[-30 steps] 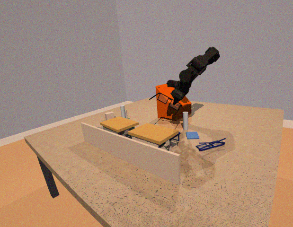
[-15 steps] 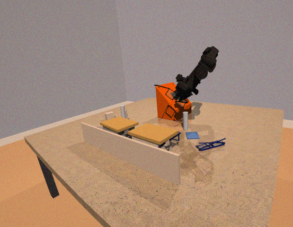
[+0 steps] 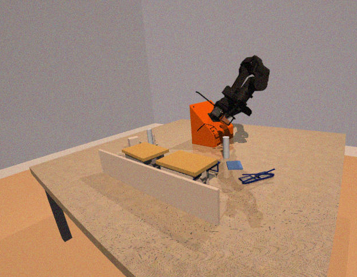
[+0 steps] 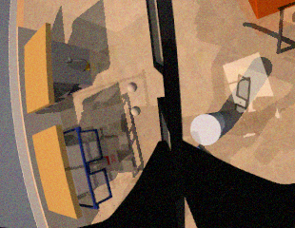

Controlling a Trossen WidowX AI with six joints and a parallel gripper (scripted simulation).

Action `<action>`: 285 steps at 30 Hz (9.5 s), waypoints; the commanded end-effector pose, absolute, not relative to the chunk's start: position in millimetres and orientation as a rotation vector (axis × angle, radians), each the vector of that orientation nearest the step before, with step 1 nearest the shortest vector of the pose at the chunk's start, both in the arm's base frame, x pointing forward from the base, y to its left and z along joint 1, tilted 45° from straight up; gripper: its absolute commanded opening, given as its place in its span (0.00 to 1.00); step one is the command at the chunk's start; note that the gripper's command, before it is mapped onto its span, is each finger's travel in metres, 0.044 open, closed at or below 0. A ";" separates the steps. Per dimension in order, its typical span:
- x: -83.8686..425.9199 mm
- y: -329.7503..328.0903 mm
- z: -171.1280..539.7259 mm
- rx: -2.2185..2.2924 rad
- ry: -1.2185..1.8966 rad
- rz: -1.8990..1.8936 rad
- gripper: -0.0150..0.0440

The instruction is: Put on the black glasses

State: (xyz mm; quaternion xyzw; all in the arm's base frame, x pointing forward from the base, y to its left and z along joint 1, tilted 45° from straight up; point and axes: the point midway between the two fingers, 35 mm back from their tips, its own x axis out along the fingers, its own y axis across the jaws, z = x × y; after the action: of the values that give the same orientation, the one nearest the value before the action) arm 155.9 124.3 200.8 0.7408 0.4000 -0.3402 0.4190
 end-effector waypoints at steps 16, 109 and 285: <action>137.8 116.5 224.5 2.216 0.888 -0.889 0.25; 259.2 79.0 43.8 1.659 1.859 -0.722 0.25; 410.9 126.5 5.6 1.647 1.853 -0.723 0.25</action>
State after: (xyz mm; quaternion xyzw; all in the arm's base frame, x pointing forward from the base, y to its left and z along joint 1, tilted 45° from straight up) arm 410.9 125.2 5.5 0.6122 0.6895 -0.2689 0.2783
